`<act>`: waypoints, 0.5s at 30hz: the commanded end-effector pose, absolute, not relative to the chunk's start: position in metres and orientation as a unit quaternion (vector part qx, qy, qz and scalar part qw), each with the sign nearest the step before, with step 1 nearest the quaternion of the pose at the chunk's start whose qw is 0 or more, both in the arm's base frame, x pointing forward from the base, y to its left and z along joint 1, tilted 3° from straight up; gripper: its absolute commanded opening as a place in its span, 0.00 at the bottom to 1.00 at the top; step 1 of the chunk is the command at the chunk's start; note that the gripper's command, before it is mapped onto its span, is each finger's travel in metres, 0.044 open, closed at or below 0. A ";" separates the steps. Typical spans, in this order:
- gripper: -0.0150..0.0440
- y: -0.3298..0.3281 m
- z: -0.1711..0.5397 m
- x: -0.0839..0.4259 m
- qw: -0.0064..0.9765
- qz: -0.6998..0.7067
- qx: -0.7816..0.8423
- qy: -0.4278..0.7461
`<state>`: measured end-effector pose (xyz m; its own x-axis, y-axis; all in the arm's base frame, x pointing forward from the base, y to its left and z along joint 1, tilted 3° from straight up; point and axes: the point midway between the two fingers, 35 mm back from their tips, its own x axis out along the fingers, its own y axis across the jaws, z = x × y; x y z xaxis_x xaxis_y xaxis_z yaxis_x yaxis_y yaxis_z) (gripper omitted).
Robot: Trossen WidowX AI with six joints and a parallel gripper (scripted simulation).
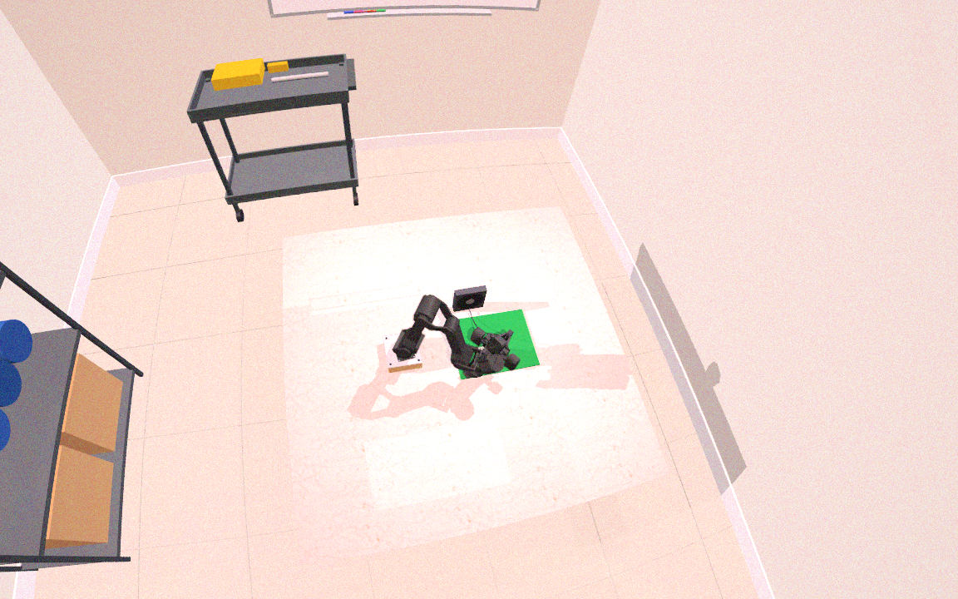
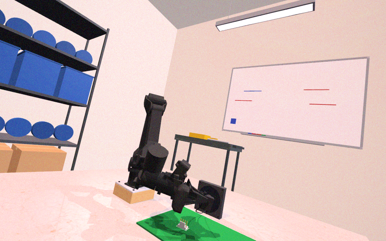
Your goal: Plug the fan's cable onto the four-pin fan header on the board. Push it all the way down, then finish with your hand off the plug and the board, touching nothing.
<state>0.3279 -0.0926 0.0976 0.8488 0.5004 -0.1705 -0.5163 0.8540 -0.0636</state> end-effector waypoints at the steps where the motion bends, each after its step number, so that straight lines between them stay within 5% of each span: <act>1: 0.25 -0.092 0.102 0.328 0.960 0.265 -0.054 0.073; 15: 0.25 -0.092 0.105 0.328 0.960 0.266 -0.050 0.077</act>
<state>0.3280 -0.0918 0.1007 0.8456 0.5039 -0.1762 -0.5186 0.8537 -0.0475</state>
